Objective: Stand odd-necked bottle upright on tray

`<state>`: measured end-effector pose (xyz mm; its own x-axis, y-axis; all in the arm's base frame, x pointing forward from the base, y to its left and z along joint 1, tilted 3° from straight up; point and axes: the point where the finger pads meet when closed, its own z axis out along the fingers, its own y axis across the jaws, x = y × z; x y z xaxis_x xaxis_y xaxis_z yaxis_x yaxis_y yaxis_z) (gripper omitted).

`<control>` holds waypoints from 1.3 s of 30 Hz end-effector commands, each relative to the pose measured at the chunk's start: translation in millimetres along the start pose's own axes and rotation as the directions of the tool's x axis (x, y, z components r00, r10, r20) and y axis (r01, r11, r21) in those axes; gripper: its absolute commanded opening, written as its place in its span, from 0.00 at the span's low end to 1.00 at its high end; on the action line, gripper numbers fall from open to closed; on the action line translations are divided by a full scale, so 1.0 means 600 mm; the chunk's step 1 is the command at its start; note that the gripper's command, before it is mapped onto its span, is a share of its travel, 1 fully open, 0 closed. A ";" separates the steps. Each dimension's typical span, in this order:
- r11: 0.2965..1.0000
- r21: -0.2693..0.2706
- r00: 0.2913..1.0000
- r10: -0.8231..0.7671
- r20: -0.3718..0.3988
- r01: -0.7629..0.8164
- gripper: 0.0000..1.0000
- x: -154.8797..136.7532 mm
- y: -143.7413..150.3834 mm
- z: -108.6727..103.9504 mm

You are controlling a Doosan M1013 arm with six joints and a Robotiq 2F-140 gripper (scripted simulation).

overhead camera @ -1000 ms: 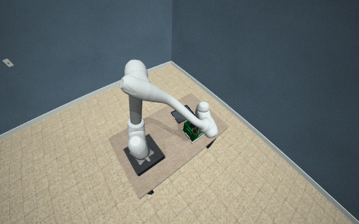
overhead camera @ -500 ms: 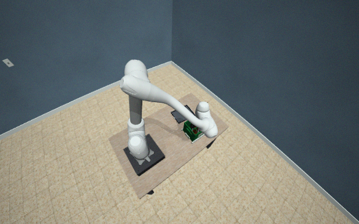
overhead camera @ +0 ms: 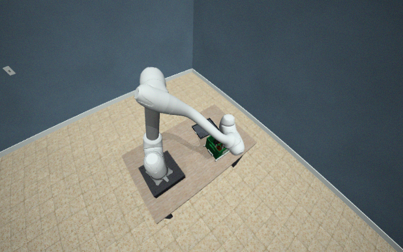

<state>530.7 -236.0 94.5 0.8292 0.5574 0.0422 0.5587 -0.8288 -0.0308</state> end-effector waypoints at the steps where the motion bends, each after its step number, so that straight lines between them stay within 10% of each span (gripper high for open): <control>1: 1.000 0.005 1.000 -0.006 -0.002 0.006 0.38 0.001 -0.005 0.005; 15: 1.000 0.005 1.000 -0.006 -0.002 0.006 0.38 0.001 -0.005 0.005; 16: 1.000 0.005 1.000 -0.006 -0.002 0.006 0.00 0.001 -0.005 0.005; 39: 1.000 0.005 1.000 -0.006 -0.002 0.006 0.00 0.001 -0.005 0.005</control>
<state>530.7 -236.0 94.4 0.8292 0.5574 0.0423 0.5587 -0.8288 -0.0307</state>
